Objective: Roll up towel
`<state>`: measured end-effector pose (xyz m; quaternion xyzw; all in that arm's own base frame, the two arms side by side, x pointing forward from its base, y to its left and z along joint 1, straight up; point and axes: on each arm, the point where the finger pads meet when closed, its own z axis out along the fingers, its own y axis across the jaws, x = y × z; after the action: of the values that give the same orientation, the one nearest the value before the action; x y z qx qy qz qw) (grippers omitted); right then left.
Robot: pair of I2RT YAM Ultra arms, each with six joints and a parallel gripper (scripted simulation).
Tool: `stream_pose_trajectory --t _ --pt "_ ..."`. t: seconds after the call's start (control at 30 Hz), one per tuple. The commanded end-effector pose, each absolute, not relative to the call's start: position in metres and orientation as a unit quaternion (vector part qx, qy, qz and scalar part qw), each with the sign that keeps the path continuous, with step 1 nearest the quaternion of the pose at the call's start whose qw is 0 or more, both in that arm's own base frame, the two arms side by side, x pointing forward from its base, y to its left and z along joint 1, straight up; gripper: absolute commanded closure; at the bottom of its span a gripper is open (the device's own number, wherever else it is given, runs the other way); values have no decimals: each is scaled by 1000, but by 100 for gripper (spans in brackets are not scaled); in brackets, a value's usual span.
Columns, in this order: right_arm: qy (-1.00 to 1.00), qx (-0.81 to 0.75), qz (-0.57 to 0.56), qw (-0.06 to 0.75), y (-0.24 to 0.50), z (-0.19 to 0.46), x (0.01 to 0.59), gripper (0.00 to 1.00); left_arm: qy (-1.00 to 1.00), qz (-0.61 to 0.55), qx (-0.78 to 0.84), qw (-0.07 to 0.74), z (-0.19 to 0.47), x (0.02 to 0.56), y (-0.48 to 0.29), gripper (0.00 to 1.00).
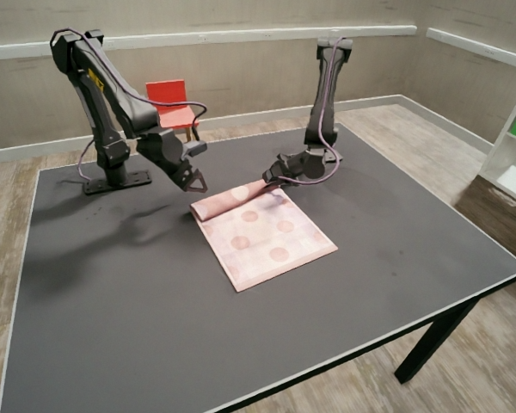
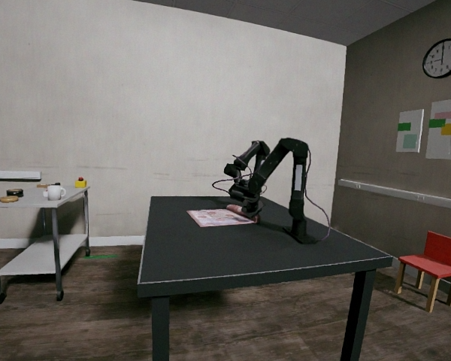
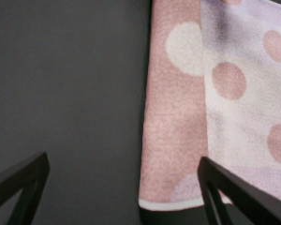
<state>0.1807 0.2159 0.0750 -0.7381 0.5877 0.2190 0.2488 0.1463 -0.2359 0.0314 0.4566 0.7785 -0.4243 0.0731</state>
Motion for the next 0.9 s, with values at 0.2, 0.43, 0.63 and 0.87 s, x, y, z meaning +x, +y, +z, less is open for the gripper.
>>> stream_pose_trajectory --t 0.2,0.43,0.63,0.87 --pt "577 -726 140 347 229 81 203 2 763 -472 441 16 37 133 -235 77" --pt "551 -746 152 342 227 83 219 2 763 -472 441 16 28 133 -235 77" --pt "541 -753 157 340 226 83 224 2 763 -472 441 16 25 133 -235 77" --pt "542 -753 157 340 226 60 223 2 763 -472 441 16 25 133 -235 77"
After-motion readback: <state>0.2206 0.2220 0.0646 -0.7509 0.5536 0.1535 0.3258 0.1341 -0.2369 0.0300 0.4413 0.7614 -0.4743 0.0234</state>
